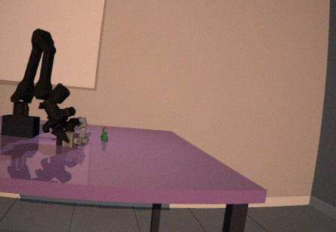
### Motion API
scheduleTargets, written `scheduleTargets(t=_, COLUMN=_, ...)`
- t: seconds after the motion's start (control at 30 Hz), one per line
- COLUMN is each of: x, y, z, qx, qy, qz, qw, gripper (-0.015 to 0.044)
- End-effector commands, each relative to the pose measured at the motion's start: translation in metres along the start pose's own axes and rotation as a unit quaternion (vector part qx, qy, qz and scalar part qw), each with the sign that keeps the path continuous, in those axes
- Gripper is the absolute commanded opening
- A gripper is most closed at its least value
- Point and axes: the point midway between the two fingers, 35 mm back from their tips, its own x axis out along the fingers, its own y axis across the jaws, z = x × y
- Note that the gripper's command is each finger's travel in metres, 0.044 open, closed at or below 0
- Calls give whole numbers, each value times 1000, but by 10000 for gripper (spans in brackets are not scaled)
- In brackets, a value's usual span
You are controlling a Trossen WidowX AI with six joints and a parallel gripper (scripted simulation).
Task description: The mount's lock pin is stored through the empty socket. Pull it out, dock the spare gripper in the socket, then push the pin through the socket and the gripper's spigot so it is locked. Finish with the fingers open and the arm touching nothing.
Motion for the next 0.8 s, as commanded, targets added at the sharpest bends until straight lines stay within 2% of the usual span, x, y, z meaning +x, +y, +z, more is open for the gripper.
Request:
scheduleTargets(t=0.0, x=-2, y=0, z=6, qx=2, qy=-3, qz=-1, qw=1000, gripper=0)
scheduleTargets(t=0.77, x=-26, y=-1, z=48, qx=2, qy=-4, qz=-1, qw=1000, gripper=0)
